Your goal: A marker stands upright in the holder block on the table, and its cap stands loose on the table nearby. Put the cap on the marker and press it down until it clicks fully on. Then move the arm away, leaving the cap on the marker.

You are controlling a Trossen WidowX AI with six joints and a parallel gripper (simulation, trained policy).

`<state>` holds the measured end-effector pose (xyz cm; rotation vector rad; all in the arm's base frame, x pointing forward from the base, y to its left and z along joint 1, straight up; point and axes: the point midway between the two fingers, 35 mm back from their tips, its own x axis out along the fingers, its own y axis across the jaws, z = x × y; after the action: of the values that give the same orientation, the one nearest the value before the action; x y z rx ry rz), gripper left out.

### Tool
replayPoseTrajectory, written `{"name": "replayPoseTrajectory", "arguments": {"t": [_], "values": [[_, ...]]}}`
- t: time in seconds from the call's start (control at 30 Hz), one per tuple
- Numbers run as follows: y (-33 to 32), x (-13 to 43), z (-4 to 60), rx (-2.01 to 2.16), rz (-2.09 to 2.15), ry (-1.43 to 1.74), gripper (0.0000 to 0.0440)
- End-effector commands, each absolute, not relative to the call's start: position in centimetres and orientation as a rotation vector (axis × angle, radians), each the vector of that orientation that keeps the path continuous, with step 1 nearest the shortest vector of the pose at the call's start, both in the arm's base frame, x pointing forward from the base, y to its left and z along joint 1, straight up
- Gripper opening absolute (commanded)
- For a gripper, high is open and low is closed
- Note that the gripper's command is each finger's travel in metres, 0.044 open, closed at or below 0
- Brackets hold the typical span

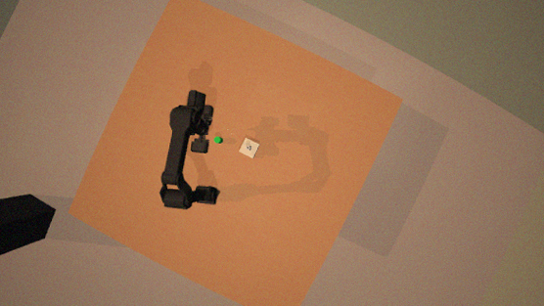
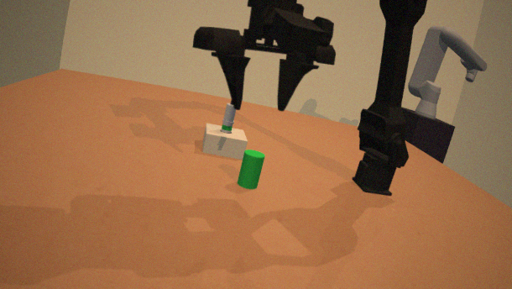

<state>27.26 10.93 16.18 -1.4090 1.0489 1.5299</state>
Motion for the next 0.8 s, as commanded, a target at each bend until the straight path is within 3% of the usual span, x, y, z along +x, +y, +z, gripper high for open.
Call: {"name": "replayPoseTrajectory", "arguments": {"t": [0.0, 0.77], "values": [[10.3, 27.5, 15.1, -1.399, 1.549, 1.084, 0.0309], [8.3, 26.4, 10.4, -1.367, 1.687, 1.156, 0.0292]]}}
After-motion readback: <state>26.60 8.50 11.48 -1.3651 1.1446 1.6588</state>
